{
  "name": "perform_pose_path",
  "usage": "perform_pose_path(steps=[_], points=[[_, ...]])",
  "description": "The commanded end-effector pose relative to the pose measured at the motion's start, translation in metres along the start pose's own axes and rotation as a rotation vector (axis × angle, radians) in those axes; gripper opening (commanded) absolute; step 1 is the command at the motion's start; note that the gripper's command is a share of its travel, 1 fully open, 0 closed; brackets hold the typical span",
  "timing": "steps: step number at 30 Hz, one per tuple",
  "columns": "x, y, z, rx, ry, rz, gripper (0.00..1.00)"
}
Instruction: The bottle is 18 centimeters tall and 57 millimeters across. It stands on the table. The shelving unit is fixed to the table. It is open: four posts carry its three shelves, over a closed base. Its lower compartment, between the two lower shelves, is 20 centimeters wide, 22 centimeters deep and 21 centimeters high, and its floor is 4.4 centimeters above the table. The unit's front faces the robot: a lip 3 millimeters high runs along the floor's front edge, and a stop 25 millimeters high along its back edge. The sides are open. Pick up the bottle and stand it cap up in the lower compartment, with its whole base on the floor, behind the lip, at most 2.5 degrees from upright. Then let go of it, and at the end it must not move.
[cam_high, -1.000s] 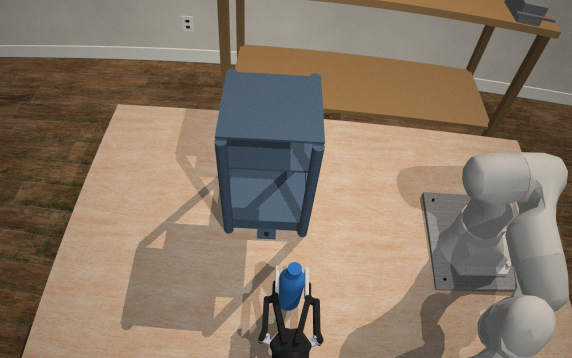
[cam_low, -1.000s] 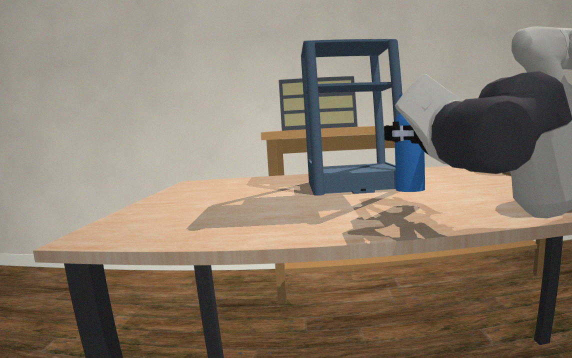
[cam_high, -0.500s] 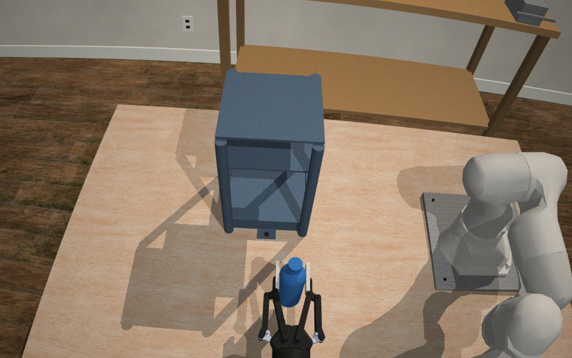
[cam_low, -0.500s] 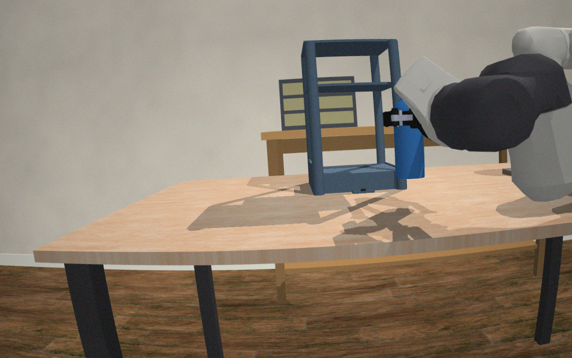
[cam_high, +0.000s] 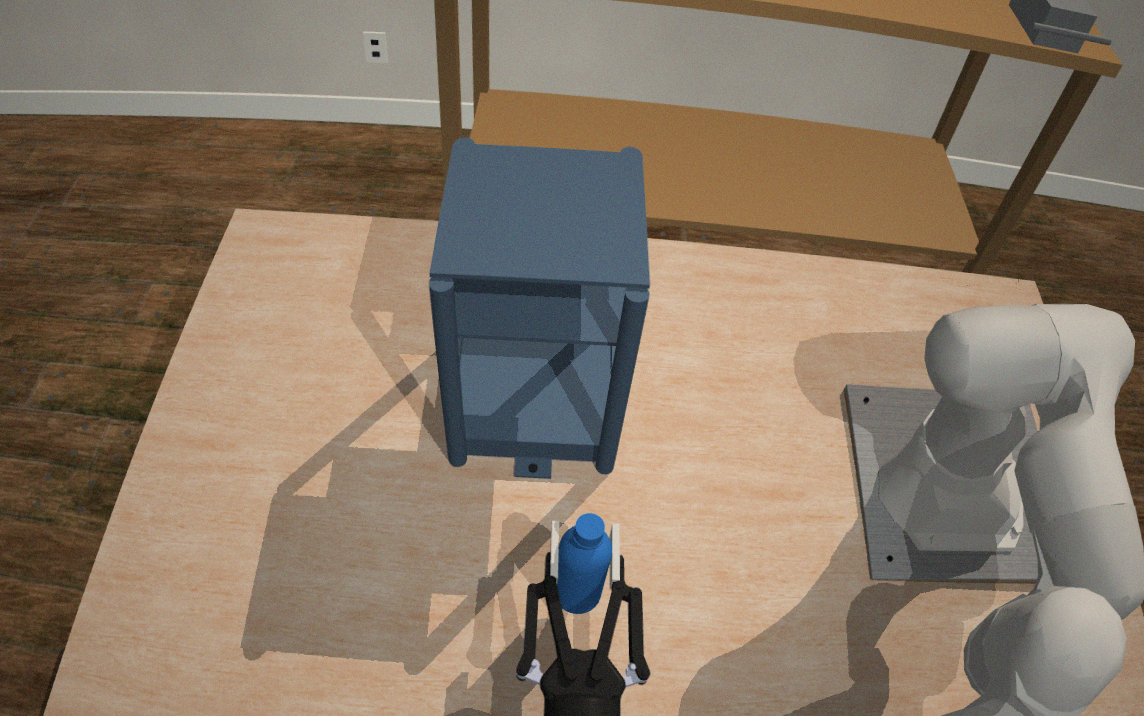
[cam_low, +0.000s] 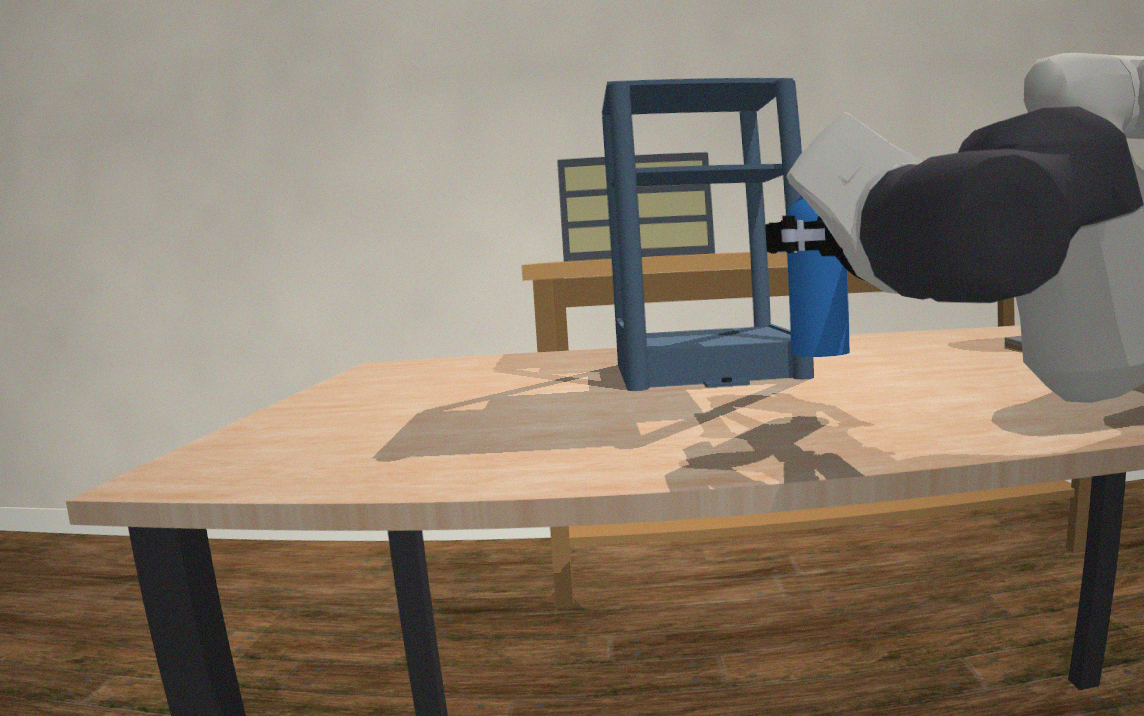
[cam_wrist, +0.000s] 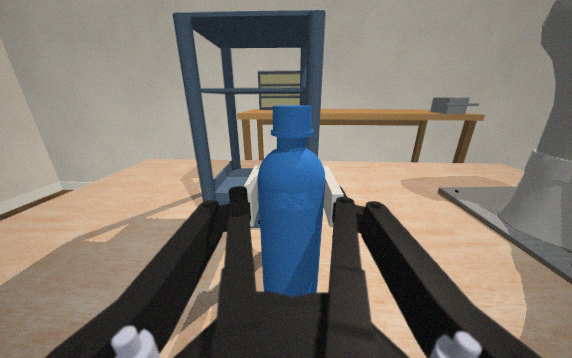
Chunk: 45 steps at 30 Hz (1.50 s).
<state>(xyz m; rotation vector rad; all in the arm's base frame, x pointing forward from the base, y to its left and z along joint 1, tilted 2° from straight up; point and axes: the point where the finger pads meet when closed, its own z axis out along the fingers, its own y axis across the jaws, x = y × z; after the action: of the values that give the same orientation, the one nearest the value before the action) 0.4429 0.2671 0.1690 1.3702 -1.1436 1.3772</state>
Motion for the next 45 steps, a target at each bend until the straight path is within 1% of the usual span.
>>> perform_pose_path(steps=[1, 8, 17, 19, 34, 36, 45], points=[[0.004, -0.001, 0.0, 0.002, 0.003, -0.003, 0.0], [0.004, -0.001, 0.005, 0.002, 0.003, -0.003, 0.0], [0.004, -0.001, 0.02, 0.002, 0.003, -0.003, 0.0], [0.004, -0.001, 0.02, 0.002, 0.003, -0.003, 0.0], [0.004, -0.001, 0.062, 0.002, 0.003, -0.003, 0.0], [0.004, -0.001, 0.062, 0.002, 0.003, -0.003, 0.0], [0.004, -0.001, 0.088, 0.002, 0.003, -0.003, 0.0]])
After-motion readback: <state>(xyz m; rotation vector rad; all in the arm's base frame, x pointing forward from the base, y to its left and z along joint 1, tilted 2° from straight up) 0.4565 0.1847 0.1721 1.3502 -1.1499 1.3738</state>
